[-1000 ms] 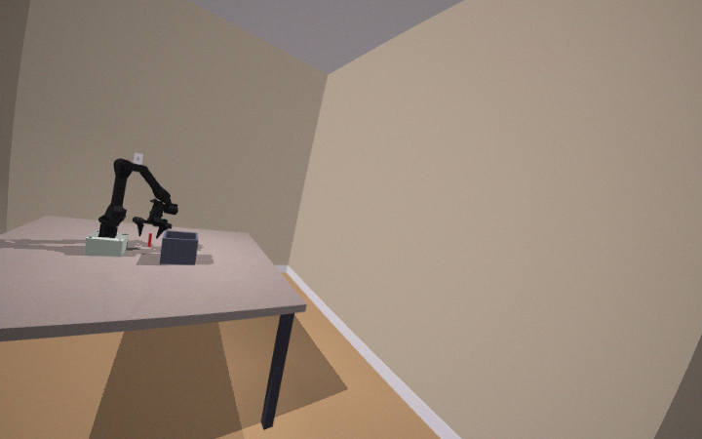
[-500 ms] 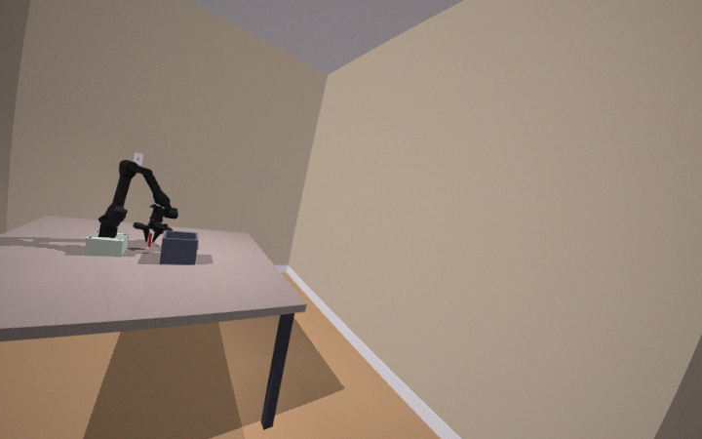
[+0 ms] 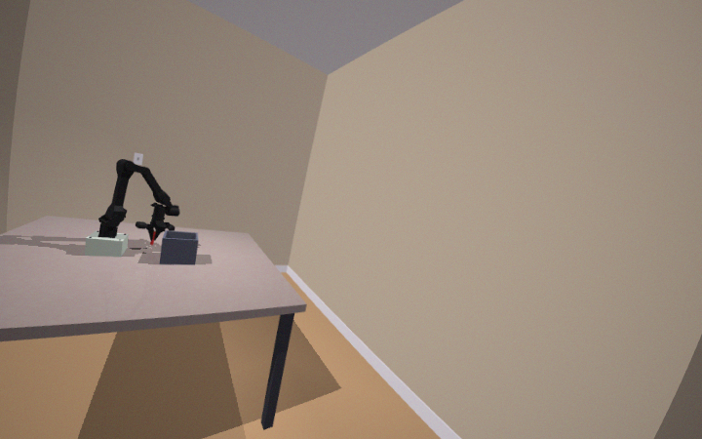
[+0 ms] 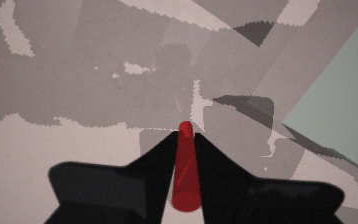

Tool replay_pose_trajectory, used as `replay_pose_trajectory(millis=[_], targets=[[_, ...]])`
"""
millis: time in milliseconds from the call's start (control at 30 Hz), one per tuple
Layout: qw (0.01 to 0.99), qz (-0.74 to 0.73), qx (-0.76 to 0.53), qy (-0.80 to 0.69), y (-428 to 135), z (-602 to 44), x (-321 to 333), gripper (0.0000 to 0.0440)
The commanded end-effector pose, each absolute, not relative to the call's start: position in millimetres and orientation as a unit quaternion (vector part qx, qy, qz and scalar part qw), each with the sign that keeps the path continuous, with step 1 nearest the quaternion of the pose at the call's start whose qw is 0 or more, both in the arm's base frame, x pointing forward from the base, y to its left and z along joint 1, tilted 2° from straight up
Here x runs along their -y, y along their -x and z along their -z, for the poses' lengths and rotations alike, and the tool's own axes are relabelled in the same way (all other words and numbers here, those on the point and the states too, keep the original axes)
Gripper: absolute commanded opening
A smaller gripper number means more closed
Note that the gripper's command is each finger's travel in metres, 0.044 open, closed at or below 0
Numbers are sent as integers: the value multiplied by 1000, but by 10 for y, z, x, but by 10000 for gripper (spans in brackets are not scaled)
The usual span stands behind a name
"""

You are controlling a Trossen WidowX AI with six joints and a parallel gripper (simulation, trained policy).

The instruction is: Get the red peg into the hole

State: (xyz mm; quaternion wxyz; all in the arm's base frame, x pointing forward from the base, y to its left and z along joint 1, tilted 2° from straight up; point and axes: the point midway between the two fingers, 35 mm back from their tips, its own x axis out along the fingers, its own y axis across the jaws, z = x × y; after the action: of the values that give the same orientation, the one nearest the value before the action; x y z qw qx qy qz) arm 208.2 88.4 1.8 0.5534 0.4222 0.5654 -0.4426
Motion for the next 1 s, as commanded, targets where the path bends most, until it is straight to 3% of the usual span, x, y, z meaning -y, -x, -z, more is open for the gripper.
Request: replay_pose_trajectory(millis=[0,967], targets=[[552,436,-559,-439,-2126,-108,-891,0],[606,377,-493,-497,-2596,-1279,-469,0]])
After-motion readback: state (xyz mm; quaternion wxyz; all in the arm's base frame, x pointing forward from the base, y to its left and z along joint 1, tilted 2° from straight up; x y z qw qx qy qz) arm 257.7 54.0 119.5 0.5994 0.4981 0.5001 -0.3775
